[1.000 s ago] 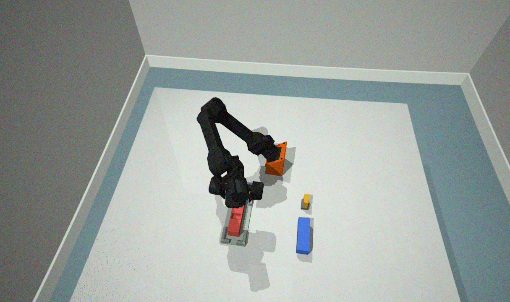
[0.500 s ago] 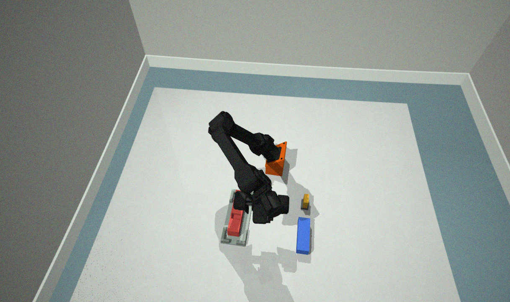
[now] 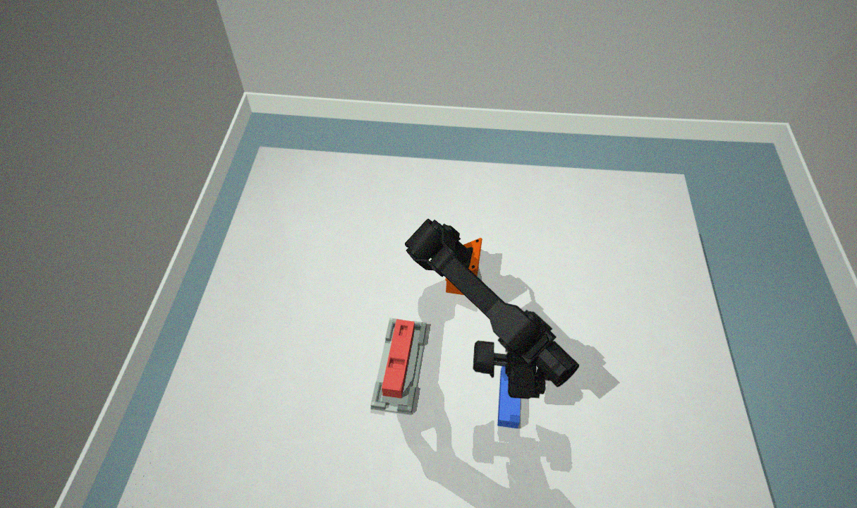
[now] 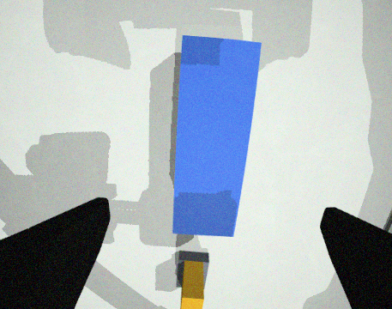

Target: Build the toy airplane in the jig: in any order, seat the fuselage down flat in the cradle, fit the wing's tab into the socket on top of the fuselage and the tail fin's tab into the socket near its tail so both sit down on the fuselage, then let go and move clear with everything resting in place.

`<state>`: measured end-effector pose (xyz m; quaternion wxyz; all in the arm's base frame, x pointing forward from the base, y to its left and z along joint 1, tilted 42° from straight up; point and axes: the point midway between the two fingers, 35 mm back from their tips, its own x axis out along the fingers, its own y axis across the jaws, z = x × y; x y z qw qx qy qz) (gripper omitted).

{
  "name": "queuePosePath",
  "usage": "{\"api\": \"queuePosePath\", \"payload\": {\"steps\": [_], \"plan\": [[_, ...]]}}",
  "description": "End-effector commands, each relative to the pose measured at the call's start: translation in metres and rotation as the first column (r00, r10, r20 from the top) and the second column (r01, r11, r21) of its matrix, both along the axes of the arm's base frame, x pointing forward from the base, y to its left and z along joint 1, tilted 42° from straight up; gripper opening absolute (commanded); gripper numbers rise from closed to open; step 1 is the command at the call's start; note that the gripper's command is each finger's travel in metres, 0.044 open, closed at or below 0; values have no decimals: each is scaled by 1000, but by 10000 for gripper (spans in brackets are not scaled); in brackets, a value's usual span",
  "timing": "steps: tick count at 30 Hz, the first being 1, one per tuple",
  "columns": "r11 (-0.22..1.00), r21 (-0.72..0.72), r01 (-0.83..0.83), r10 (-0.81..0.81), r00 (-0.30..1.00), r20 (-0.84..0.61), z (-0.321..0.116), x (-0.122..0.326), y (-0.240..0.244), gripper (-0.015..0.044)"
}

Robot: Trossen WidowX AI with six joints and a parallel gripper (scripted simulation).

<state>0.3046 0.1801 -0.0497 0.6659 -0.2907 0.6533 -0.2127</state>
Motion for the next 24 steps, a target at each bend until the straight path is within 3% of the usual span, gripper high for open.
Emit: {"api": "queuePosePath", "payload": {"steps": [1,5,24], "plan": [[1000,16,14,-14,1000,21,3,5,3,440],[1000,15,14,-14,1000,22,-22,7,-19,440],[1000,14,14,-14,1000,23,-47,10,-41,440]]}}
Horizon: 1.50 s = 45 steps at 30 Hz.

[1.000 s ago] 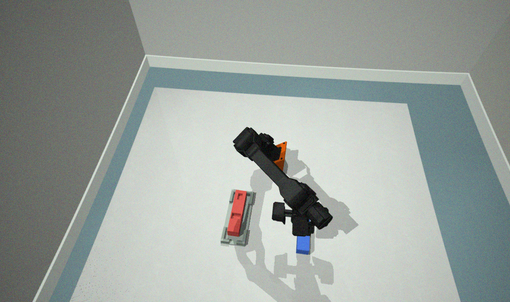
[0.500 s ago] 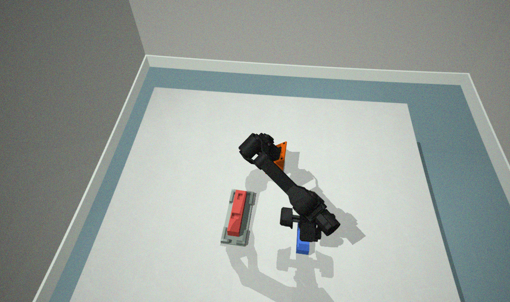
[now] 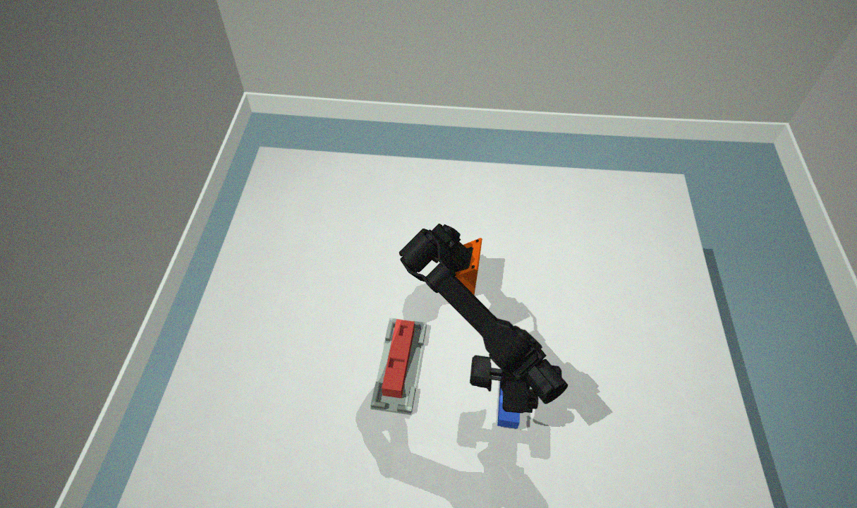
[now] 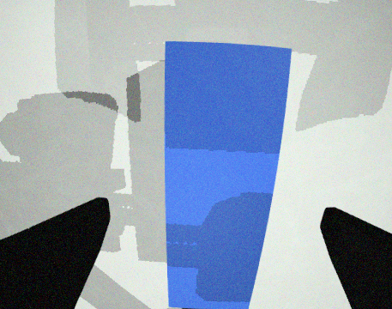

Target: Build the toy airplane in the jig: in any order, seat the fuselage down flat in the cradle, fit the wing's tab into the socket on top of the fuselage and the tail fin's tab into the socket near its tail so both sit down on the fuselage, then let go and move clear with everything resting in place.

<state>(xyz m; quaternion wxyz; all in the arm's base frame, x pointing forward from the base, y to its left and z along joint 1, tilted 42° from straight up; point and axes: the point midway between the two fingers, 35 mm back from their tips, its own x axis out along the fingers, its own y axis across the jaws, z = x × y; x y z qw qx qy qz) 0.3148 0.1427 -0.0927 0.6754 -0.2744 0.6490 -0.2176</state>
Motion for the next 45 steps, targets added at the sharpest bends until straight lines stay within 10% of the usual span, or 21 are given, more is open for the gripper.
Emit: {"api": "queuePosePath", "payload": {"steps": [1,18,27,45], "plan": [[1000,-5,-7,7,1000,-5,-5,0,-4,440],[1000,-7,-7,7,1000,-5,-24,1,-22,440],[1000,-7,-7,7,1000,-5,-24,1,-22,204],[998,55,-3,1,1000,29,-13,9,-4,0]]}}
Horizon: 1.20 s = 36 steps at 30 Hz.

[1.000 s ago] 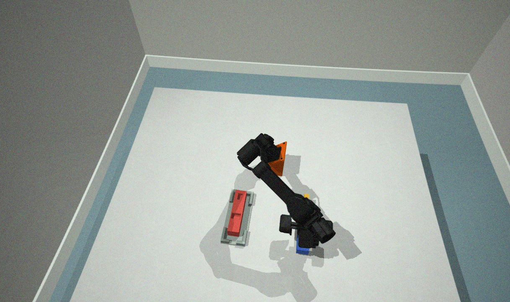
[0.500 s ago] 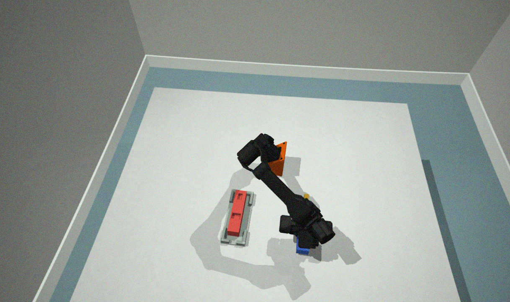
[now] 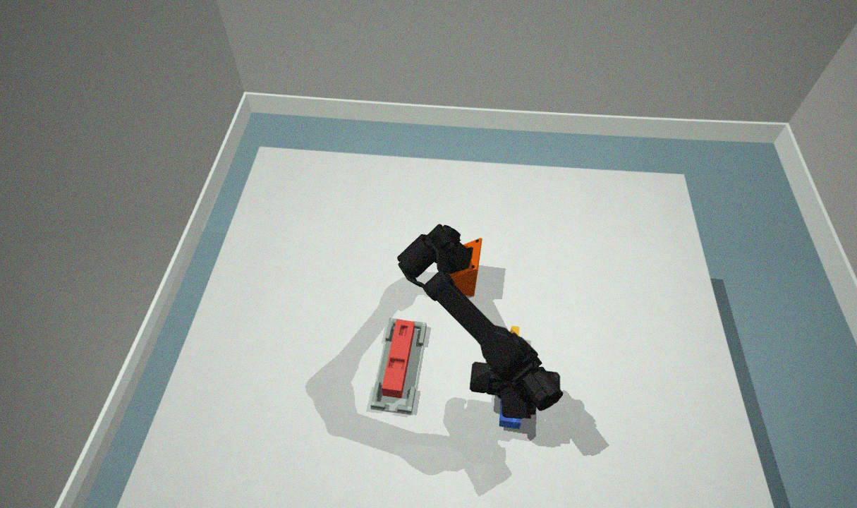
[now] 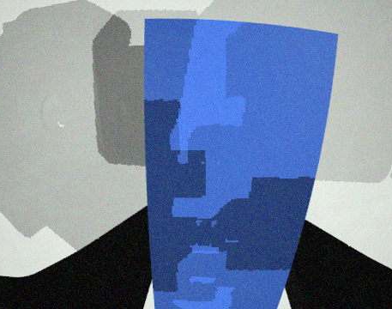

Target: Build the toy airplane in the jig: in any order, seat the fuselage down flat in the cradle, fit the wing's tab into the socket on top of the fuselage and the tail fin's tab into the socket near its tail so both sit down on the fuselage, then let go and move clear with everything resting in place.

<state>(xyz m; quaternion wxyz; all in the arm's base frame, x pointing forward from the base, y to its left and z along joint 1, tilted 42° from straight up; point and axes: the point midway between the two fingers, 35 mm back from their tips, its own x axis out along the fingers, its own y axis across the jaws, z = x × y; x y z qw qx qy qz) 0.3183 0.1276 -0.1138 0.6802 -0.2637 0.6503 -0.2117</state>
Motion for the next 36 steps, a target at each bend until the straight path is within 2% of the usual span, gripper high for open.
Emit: {"api": "queuePosePath", "payload": {"steps": [1,36], "plan": [[1000,29,-7,6,1000,23,9,6,13,0],[1000,-27,-12,11,1000,-13,92,-11,78,0]]}}
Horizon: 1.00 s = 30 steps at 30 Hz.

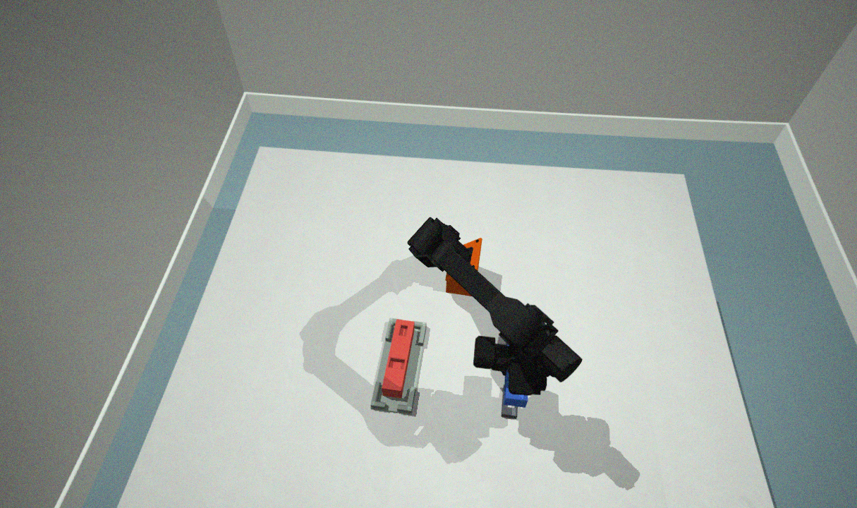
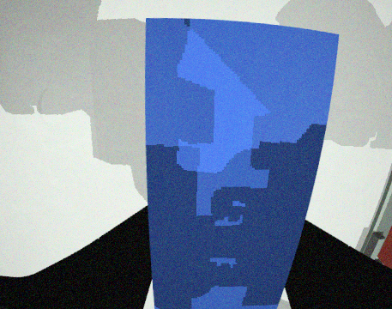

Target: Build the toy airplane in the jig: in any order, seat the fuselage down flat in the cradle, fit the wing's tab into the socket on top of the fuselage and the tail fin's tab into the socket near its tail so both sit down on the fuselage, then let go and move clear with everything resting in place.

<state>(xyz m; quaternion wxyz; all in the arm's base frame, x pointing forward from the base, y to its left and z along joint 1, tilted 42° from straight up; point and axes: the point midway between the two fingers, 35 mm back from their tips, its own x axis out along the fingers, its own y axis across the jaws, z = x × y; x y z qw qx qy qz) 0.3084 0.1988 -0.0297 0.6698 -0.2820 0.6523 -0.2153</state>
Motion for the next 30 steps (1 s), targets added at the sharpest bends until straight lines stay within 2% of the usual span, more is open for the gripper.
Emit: {"api": "queuePosePath", "payload": {"steps": [1,15,30], "plan": [[1000,7,2,-2,1000,9,9,-1,7,0],[988,17,-154,155,980,-125,32,11,-22,0],[938,54,-343,344,896,-282,59,19,-62,0]]}}
